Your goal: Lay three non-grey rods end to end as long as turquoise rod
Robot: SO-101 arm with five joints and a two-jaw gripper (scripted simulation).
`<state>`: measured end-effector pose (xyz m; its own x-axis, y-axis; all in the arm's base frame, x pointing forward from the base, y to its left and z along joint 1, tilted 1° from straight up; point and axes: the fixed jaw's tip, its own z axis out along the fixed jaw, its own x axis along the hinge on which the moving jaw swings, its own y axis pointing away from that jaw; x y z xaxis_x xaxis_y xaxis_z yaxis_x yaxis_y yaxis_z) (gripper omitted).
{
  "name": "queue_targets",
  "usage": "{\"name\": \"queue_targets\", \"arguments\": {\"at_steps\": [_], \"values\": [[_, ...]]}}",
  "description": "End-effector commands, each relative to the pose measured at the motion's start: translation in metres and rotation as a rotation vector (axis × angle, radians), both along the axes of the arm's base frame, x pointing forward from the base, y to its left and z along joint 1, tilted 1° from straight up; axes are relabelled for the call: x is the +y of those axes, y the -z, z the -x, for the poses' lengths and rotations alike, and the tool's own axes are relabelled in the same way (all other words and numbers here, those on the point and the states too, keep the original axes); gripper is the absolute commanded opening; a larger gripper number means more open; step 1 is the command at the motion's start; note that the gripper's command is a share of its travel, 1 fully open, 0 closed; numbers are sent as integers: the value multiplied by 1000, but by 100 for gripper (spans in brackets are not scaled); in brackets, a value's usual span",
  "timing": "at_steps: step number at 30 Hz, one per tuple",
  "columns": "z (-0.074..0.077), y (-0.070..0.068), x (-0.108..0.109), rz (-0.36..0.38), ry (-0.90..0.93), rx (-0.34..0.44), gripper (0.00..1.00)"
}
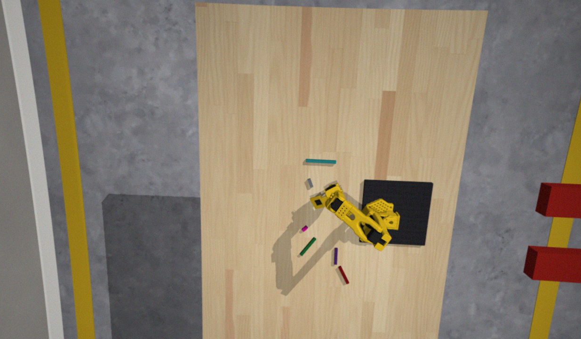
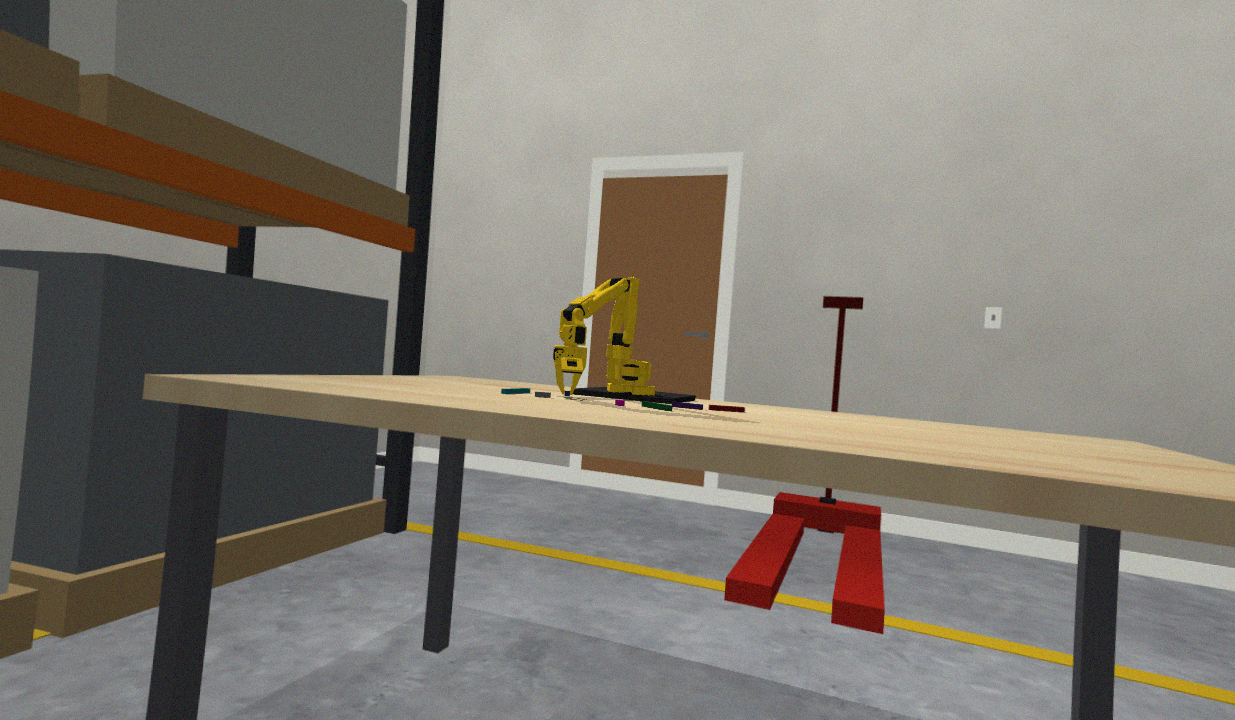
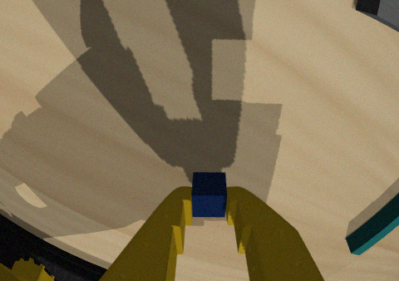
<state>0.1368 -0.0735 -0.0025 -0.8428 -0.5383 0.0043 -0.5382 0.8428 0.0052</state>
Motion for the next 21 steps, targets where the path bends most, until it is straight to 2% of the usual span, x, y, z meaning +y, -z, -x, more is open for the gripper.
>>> {"name": "queue_targets", "arguments": {"at_steps": [1, 21], "values": [[3, 4, 3, -12, -2, 19, 0], [3, 4, 3, -12, -2, 19, 6]]}}
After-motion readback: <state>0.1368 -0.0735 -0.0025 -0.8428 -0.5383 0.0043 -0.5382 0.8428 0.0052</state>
